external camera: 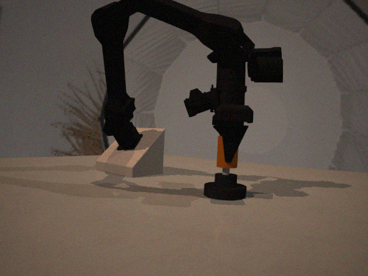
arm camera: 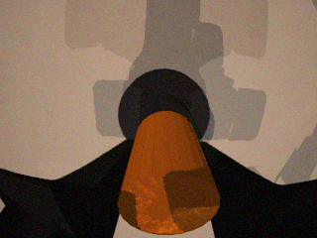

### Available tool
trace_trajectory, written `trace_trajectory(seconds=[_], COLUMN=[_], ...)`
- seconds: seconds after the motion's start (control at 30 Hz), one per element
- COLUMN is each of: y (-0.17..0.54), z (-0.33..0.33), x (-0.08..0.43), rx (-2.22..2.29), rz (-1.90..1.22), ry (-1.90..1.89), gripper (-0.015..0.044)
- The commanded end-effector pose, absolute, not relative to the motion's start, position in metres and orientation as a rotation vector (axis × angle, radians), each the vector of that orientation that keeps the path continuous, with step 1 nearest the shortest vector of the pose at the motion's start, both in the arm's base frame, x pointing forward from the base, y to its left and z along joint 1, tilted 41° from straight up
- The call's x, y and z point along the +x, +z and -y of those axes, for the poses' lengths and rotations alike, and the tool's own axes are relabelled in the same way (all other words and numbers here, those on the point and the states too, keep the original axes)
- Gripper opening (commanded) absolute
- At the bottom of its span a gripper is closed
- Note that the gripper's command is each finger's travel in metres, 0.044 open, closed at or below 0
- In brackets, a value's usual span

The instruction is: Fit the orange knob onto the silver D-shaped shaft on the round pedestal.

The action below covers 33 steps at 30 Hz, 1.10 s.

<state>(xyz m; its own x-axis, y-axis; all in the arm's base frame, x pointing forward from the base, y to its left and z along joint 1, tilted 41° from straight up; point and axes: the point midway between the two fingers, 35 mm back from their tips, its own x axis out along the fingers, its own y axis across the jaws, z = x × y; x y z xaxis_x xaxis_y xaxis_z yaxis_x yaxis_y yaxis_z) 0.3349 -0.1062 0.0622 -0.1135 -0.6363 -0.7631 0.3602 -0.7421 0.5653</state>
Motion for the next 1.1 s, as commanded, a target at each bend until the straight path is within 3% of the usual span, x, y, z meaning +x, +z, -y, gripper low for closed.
trace_trajectory(seconds=[0.0,1.07], y=[0.062,0.052], z=[0.107,0.115], x=[0.335,0.333], rx=[1.508,1.495], rz=[0.338,0.306], ry=[-1.917,-1.915], gripper=[0.0,0.0])
